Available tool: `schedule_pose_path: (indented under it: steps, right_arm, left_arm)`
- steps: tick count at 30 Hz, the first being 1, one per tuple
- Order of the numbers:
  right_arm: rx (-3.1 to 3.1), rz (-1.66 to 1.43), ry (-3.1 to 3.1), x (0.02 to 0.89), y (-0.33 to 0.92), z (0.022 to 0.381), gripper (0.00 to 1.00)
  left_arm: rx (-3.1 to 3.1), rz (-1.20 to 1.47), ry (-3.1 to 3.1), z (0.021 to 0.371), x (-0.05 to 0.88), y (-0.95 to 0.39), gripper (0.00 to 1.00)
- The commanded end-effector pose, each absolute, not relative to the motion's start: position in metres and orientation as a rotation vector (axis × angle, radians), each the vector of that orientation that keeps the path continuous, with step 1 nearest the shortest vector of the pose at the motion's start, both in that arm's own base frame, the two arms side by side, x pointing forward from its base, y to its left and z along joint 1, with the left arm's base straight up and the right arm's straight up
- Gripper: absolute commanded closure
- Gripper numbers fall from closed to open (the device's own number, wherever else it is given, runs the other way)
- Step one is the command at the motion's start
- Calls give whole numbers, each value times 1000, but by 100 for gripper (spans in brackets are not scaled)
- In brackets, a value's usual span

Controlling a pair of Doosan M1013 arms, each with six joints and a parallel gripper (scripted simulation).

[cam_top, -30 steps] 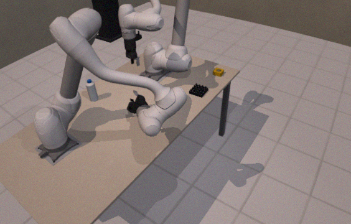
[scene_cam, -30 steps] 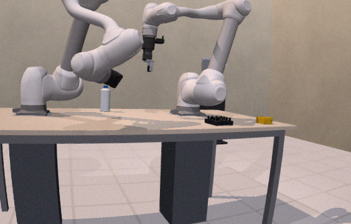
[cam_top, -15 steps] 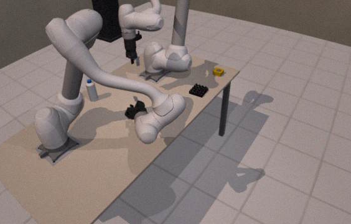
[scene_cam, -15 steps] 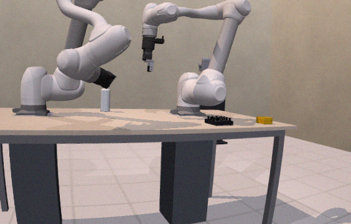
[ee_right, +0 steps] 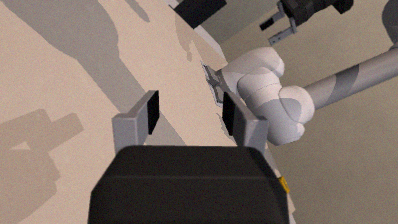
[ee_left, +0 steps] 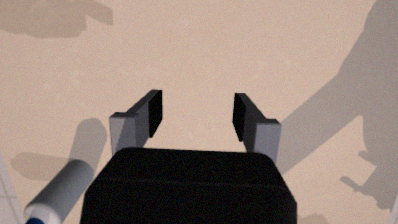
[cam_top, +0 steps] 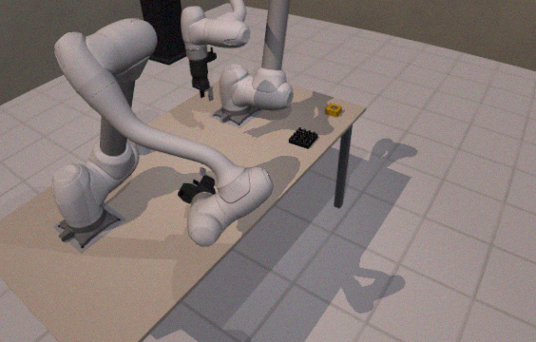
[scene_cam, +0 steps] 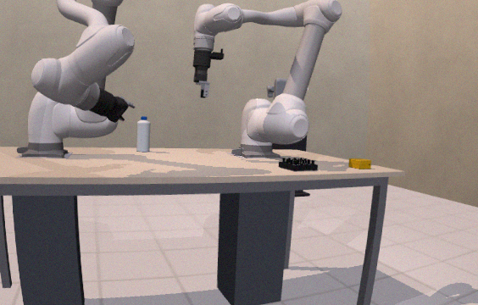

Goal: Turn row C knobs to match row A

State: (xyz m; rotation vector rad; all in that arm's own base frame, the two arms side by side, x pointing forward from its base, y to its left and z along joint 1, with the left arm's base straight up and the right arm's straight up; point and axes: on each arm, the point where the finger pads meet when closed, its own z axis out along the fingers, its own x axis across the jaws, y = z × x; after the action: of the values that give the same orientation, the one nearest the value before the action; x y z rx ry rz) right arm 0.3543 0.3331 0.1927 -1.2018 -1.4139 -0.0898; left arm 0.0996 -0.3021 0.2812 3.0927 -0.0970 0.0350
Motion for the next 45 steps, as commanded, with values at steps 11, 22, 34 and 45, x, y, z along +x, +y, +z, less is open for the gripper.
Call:
schedule_pose_path:
  steps: [11, 22, 34, 45]
  right_arm:
    - [-1454, -128, -1315, 406, 189, 181, 0]
    - [-1735, -145, -1137, 406, 22, 169, 0]
    - [-1973, -136, -910, 353, -121, 161, 0]
    - [-2141, -110, -677, 273, -219, 157, 0]
  left_arm:
    - [3092, 36, -97, 282, 100, -303, 0]
    - [3092, 36, -97, 282, 100, -303, 0]
    - [3092, 36, -97, 282, 100, -303, 0]
    - [3092, 36, -97, 282, 100, -303, 0]
